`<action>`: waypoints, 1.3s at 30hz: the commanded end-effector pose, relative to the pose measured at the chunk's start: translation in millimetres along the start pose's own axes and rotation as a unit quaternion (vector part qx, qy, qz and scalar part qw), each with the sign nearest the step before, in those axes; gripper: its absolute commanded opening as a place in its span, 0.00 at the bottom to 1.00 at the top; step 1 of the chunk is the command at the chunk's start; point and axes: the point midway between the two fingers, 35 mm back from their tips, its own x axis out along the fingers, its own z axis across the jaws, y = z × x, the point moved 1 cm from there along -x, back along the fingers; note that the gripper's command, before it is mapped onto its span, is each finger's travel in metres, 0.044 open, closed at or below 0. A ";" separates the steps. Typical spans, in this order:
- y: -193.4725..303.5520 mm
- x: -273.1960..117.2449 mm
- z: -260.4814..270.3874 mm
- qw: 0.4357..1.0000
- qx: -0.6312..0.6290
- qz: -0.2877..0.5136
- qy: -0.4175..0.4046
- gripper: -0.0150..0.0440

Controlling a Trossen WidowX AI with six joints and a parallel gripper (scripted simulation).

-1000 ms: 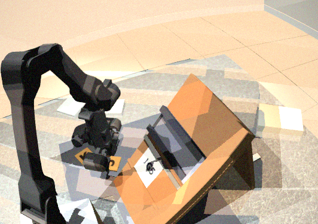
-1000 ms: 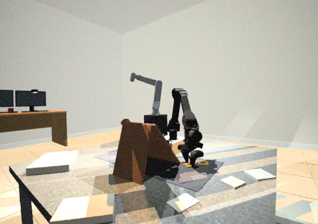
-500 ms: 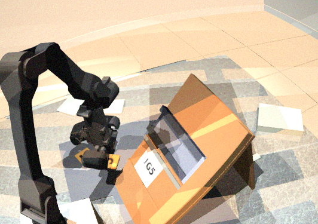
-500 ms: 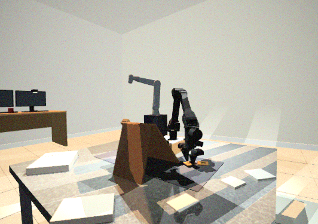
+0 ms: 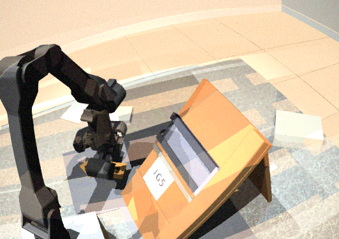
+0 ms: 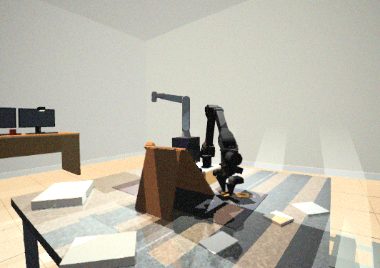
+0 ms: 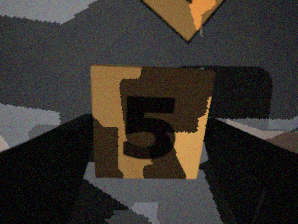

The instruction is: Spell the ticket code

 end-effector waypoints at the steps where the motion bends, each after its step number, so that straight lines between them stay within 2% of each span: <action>1: 0.2 -3.0 -0.1 1.000 0.002 0.002 0.000 0.25; 18: -0.1 -10.0 -0.7 1.000 0.010 0.003 0.002 0.25; 29: 11.7 -20.8 -14.6 0.984 0.167 0.042 0.044 0.25; 39: 22.4 -32.7 -26.9 0.944 0.309 0.065 0.092 0.25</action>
